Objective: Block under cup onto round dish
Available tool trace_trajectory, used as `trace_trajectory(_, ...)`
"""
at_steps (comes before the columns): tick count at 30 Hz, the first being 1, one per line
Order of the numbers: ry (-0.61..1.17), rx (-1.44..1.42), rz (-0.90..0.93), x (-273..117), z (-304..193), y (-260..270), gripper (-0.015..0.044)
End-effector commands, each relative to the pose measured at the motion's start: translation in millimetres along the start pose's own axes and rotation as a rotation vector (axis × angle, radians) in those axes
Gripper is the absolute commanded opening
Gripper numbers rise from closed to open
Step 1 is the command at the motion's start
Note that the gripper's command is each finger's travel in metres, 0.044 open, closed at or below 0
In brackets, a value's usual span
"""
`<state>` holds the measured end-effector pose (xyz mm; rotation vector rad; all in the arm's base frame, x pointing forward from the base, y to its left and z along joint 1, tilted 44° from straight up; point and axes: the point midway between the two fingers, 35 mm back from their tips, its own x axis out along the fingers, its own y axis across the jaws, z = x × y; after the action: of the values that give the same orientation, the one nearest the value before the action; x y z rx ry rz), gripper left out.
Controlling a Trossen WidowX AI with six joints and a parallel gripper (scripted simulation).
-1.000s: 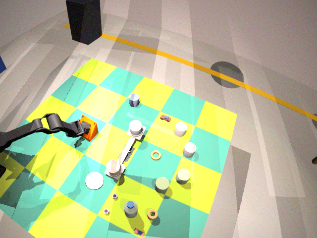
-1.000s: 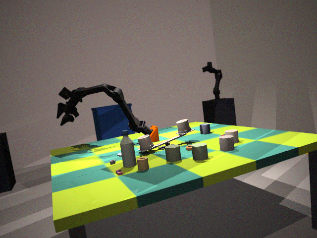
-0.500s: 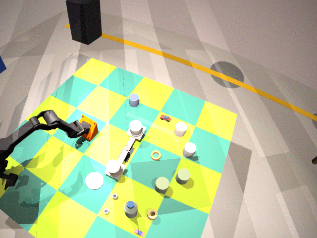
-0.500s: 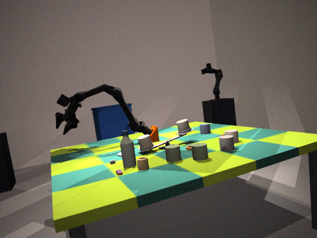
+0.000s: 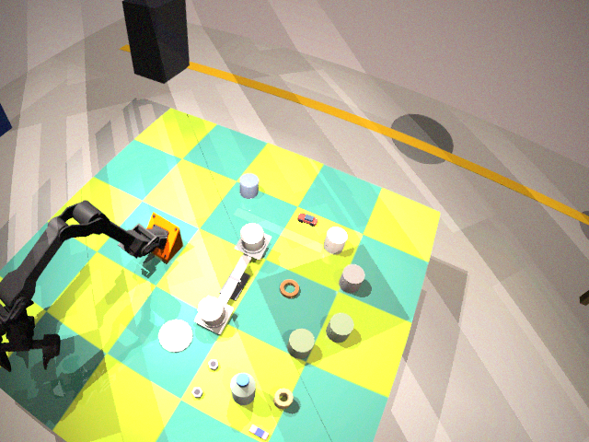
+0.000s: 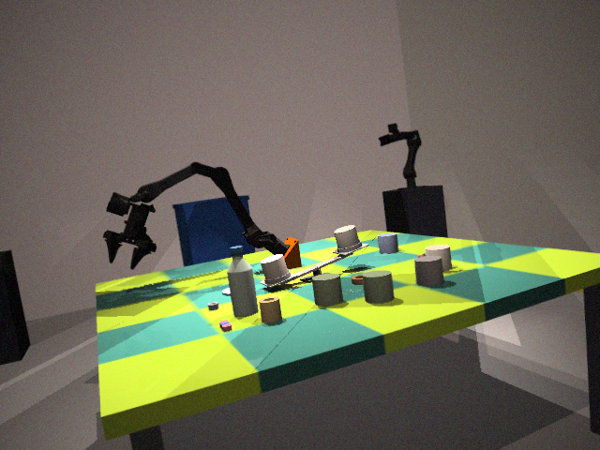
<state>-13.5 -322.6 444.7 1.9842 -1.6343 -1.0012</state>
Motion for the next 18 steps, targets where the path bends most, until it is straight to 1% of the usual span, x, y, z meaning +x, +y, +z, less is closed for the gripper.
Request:
trace_trajectory(1,0.000,-0.051,-0.069,10,-5,-24,0.0440)
trace_trajectory(8,0.012,-0.155,-0.186,21,-18,-68,0.0440)
trace_trajectory(18,0.049,-0.315,-0.331,24,-36,-129,0.0440)
